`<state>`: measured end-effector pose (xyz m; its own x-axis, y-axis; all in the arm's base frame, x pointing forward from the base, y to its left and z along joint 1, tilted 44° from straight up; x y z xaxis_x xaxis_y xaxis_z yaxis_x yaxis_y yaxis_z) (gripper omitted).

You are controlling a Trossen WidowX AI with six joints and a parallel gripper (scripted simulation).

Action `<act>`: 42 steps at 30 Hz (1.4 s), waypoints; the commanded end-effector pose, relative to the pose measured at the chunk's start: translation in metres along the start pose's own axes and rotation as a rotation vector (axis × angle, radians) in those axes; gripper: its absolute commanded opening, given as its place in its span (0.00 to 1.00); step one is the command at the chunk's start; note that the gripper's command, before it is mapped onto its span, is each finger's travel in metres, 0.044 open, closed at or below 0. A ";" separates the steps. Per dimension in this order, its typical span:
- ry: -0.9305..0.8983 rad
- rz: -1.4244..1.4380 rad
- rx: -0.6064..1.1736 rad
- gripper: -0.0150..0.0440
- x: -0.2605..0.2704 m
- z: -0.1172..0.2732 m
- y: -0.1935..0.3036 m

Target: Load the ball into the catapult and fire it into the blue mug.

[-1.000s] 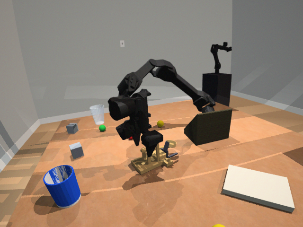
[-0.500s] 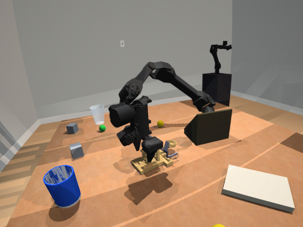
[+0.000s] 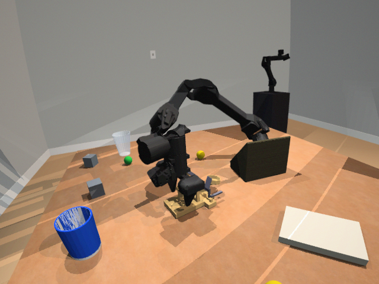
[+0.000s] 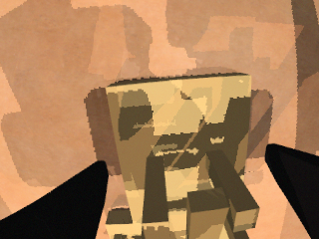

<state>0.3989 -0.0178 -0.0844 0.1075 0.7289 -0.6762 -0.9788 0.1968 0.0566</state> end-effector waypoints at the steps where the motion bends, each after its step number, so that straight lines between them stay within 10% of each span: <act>1: 0.000 0.000 0.000 0.87 0.000 0.000 0.000; 19: -0.003 0.000 0.000 0.25 0.001 0.039 -0.001; 42: 0.002 0.007 0.002 0.25 0.001 0.025 -0.001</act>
<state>0.4066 0.0018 -0.0622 0.1134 0.7310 -0.6729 -0.9777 0.2025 0.0552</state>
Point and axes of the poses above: the point midway between the two fingers, 35 mm back from their tips, its own z axis back along the fingers, its own x axis across the jaws, y = z × x, the point moved 2 cm from there along z, back along the fingers, and after that the axes turned 11 degrees about -z, right-handed, at the moved point
